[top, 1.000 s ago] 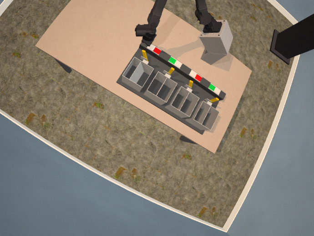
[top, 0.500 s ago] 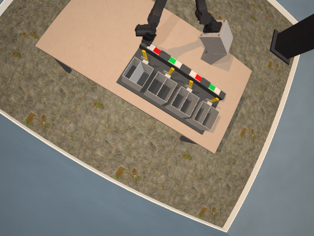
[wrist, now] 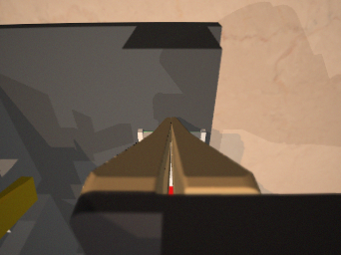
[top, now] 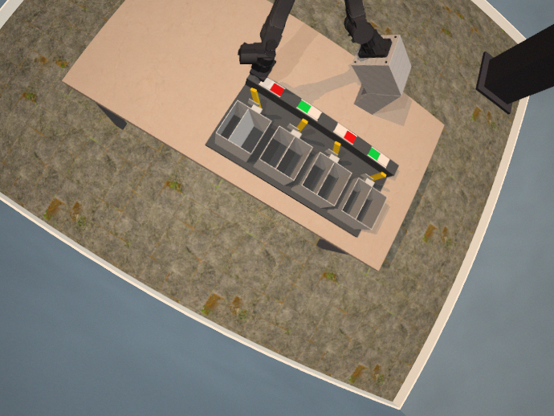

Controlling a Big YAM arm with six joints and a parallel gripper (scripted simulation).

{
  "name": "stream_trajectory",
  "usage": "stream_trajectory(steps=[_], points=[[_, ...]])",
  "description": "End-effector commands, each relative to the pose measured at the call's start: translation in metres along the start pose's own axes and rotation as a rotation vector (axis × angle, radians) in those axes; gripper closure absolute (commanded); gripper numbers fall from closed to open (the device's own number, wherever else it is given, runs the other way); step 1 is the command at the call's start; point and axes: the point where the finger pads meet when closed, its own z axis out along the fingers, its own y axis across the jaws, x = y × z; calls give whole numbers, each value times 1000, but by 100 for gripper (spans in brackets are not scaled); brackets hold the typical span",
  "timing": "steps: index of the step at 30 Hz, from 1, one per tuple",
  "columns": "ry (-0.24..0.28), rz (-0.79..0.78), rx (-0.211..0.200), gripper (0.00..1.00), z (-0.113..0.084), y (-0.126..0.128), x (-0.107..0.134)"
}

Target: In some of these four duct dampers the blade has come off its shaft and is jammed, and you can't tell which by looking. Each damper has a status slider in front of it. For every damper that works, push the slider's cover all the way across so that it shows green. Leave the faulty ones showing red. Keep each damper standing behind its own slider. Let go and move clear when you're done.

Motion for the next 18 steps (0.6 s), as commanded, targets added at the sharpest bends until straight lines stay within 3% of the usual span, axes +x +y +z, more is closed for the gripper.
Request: stream_trajectory(steps=[1,18], points=[[-9,5,-2,100,4,1,-5],[-6,3,0,100,4,-1,-2]])
